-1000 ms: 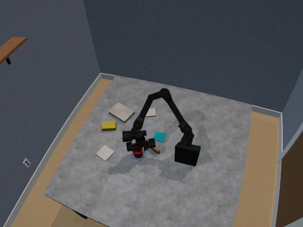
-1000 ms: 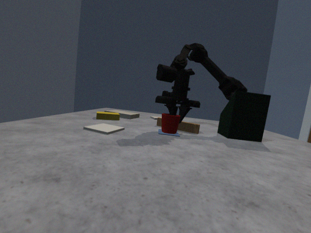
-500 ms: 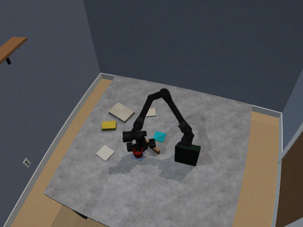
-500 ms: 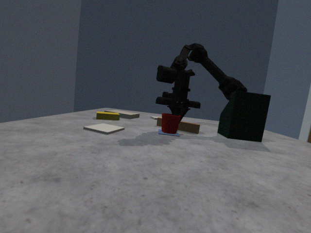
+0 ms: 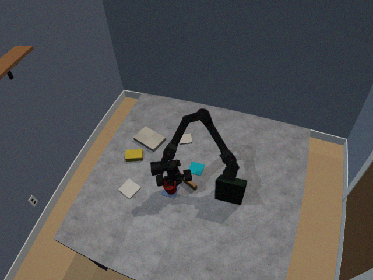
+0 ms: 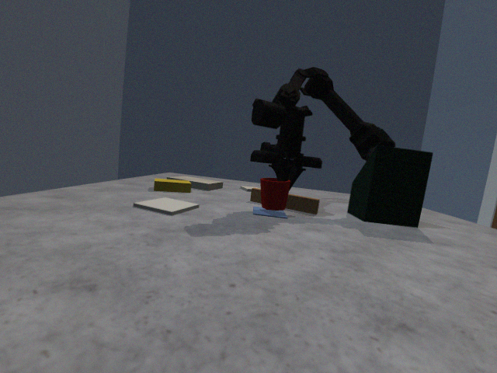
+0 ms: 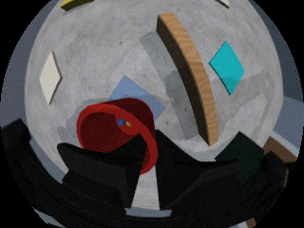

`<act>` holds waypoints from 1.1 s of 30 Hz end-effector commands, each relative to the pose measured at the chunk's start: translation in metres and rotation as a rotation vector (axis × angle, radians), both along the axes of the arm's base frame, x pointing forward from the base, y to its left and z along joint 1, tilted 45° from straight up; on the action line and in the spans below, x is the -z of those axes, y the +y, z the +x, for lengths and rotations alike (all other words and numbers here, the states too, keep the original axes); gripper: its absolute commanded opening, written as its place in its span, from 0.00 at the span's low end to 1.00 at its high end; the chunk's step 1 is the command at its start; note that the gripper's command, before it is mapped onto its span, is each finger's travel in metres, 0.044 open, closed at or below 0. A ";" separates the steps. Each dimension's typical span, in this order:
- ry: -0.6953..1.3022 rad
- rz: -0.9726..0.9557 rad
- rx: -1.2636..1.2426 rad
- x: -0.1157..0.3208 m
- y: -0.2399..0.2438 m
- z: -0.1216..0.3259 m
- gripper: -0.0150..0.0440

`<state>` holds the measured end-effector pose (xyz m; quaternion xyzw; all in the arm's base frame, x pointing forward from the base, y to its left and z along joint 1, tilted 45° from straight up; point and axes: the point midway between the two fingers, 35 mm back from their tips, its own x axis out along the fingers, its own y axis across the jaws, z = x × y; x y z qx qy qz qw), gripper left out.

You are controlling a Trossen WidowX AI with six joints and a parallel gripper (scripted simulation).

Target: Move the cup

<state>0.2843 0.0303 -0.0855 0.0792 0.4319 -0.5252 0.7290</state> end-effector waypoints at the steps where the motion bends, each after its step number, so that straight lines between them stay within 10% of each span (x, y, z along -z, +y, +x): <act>1: -0.015 0.010 -0.003 -0.013 0.015 0.002 0.25; 33: -0.008 0.002 -0.007 -0.036 0.037 -0.006 0.25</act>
